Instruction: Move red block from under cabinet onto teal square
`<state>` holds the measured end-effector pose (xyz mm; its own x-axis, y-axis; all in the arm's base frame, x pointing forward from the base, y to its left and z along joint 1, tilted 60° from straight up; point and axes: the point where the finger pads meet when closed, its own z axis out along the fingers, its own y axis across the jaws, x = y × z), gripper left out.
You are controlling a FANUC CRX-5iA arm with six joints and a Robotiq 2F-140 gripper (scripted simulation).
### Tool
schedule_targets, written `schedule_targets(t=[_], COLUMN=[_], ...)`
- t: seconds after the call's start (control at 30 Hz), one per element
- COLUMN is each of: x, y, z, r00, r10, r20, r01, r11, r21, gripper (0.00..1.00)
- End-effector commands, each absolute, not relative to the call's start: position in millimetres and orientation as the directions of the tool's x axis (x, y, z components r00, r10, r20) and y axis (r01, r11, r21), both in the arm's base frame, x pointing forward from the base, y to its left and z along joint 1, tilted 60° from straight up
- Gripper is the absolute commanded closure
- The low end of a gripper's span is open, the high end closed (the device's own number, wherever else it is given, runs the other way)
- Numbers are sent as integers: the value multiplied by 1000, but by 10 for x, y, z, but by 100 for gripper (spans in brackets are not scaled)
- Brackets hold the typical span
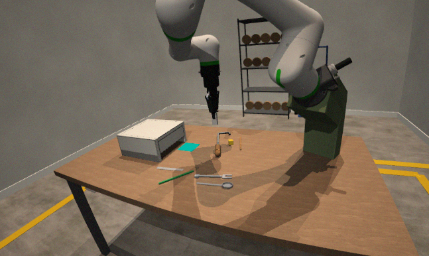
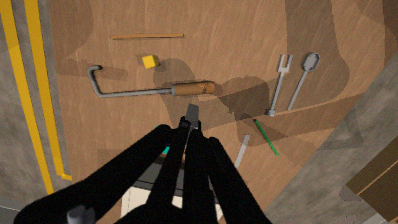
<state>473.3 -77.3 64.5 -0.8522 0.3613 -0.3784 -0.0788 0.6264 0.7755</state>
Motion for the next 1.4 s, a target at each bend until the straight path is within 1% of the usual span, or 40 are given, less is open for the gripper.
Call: schedule_targets(t=[0.0, 0.6, 0.73, 0.83, 0.9, 0.97, 1.03, 1.07, 1.37], x=[4733, 4733, 4733, 4733, 4733, 4734, 4734, 4734, 4735], y=[-776, -776, -776, -776, -775, -775, -775, -775, -775], z=[645, 645, 646, 646, 647, 647, 647, 648, 651], r00=[-852, -852, -844, -815, -771, -743, -743, -689, -484], r10=[361, 359, 313, 217, 119, 68, 68, -18, -280], r20=[-379, -381, -436, -537, -626, -665, -665, -724, -829], r01=[-79, -81, -142, -261, -372, -425, -425, -509, -713], r11=[627, 628, 652, 690, 714, 721, 721, 724, 675], r21=[775, 774, 745, 675, 594, 548, 548, 466, 188], gripper=[100, 100, 100, 100, 100, 100, 100, 100, 100])
